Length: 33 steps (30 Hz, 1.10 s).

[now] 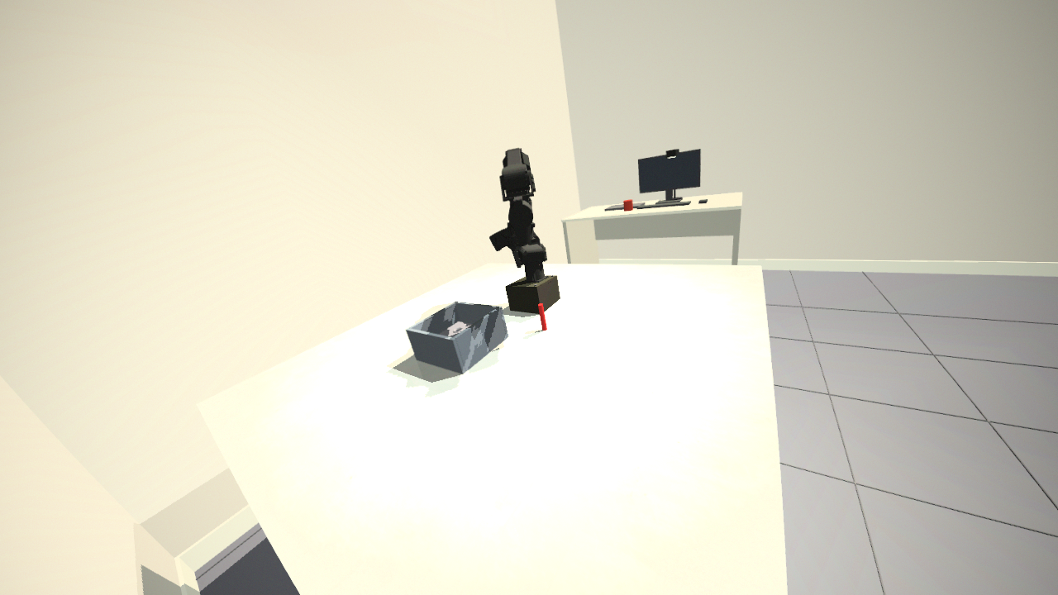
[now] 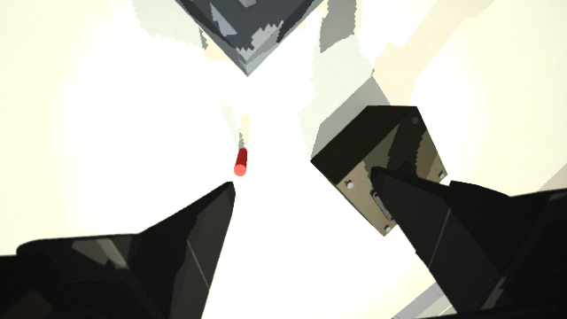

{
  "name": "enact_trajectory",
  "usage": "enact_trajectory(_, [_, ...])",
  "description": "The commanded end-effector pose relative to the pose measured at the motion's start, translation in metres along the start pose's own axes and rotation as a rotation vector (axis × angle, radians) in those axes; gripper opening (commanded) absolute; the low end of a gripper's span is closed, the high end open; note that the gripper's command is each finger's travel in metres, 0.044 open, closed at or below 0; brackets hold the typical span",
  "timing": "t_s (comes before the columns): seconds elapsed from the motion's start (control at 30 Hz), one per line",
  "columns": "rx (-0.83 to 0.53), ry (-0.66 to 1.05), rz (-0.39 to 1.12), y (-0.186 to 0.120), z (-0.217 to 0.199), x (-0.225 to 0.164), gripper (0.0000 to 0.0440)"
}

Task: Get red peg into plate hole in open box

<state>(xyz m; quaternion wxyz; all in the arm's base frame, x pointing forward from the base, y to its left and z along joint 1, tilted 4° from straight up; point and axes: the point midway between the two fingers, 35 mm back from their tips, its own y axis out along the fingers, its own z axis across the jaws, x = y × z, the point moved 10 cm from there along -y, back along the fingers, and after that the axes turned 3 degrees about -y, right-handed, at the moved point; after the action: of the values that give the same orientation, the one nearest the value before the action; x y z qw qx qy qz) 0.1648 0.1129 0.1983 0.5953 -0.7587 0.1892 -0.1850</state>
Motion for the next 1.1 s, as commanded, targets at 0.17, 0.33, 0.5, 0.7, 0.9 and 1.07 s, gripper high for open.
enact_trajectory(0.17, [-0.082,0.054,0.07,0.031,0.02,-0.008,0.044])
enact_trajectory(0.33, [-0.087,0.065,0.084,0.047,0.031,-0.01,0.044])
enact_trajectory(0.5, [-0.077,0.073,0.087,0.064,0.041,-0.011,0.044])
enact_trajectory(0.7, [-0.055,0.084,0.081,0.086,0.051,-0.013,0.044])
enact_trajectory(0.9, [-0.029,0.095,0.066,0.11,0.058,-0.014,0.044])
enact_trajectory(1.07, [-0.016,0.094,0.056,0.126,0.061,-0.014,0.0425])
